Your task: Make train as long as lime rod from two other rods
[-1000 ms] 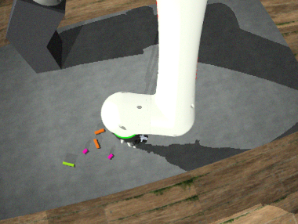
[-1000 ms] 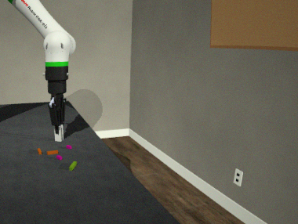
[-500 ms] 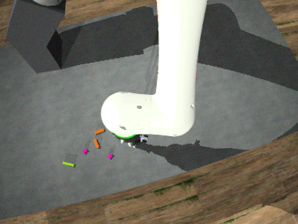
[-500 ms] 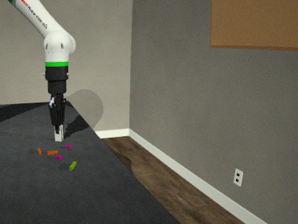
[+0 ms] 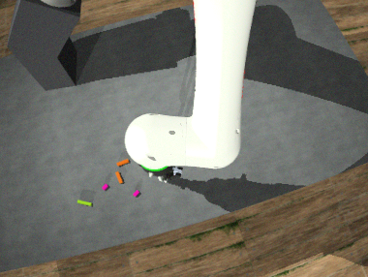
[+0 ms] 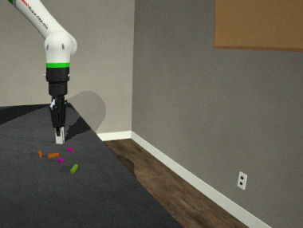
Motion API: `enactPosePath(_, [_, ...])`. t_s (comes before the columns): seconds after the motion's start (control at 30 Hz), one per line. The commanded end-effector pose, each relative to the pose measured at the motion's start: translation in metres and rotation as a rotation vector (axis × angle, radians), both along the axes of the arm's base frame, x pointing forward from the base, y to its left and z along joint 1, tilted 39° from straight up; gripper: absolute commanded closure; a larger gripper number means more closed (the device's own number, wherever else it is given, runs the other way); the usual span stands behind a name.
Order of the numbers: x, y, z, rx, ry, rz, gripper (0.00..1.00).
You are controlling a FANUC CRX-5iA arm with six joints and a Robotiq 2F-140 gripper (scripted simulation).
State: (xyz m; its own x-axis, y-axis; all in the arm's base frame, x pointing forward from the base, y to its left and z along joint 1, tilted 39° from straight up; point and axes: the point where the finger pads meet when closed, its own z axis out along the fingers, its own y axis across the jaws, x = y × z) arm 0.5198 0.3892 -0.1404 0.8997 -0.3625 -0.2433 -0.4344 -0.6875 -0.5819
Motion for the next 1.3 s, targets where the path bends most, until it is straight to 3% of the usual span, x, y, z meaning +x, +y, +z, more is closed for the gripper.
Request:
enactPosePath(0.0, [0.0,0.0,0.0,0.0,0.0,0.0,0.97])
enactPosePath(0.17, [0.0,-0.002,0.003,0.0,0.0,0.0,0.97])
enactPosePath(0.43, [-0.001,-0.021,0.026,0.0,0.0,0.0,0.97])
enactPosePath(0.67, [-0.003,-0.053,0.065,0.0,0.0,0.0,0.97])
enactPosePath(0.8, [-0.004,-0.062,0.076,0.0,0.0,0.0,0.97])
enactPosePath(1.2, [-0.004,-0.065,0.076,0.0,0.003,-0.004,0.97])
enactPosePath(1.27, [0.004,-0.092,0.054,-0.004,0.052,-0.064,0.97])
